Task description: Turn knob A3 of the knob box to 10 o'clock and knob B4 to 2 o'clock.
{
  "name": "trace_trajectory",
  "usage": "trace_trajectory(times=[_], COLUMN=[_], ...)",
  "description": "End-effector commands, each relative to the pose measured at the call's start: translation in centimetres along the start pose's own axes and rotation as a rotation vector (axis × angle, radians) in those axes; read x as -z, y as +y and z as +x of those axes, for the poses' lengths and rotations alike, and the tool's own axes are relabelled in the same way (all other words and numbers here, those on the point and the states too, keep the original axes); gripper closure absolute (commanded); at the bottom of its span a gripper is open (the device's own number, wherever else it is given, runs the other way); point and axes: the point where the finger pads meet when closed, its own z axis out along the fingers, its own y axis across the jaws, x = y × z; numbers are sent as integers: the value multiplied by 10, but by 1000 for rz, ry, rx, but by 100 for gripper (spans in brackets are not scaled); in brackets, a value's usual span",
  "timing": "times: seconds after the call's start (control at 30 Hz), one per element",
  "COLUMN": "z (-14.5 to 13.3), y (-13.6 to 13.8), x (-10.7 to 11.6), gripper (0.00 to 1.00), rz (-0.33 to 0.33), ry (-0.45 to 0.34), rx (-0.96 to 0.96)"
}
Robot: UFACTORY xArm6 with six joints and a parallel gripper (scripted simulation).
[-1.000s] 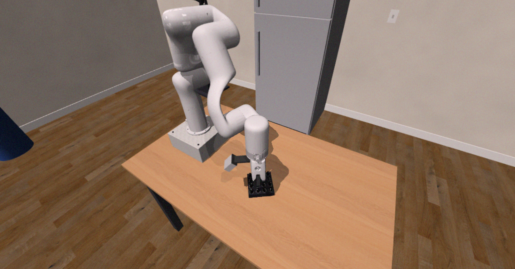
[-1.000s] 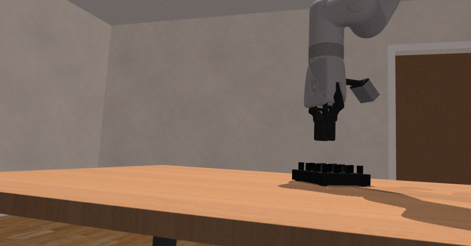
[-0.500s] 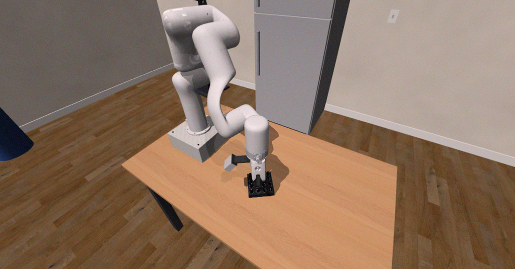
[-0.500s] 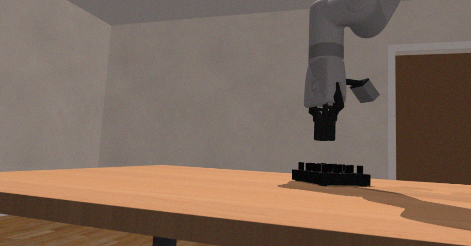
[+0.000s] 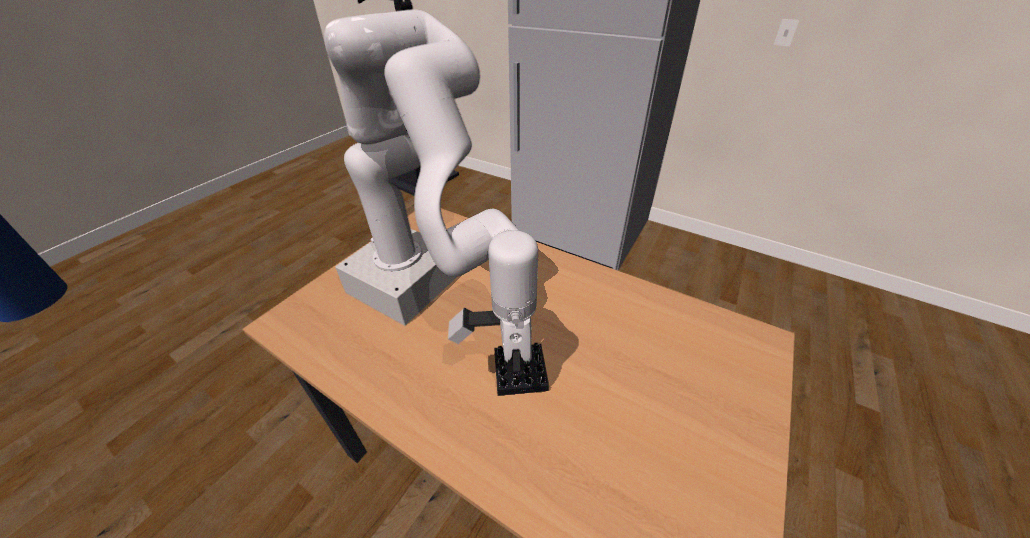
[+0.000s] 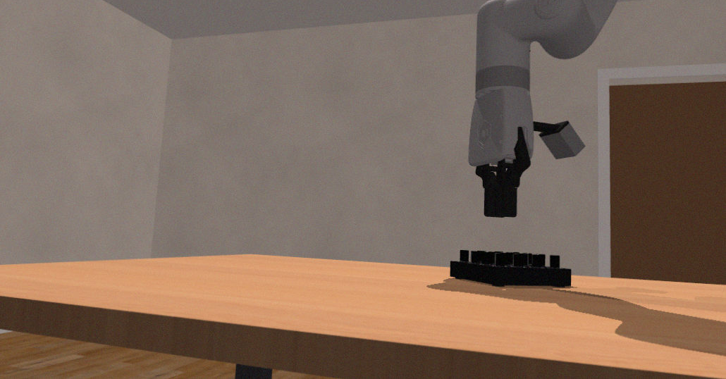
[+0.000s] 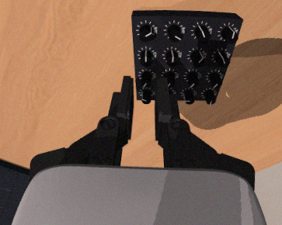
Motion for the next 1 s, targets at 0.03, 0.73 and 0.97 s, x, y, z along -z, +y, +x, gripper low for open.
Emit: trace_trajectory(times=[0.03, 0.73, 0.97], z=[-1, -2, -2], y=[-1, -1, -1], x=[0, -19, -26], gripper=[81, 81, 81], rz=[3, 3, 3], ry=[-2, -2, -2], rx=[0, 0, 0])
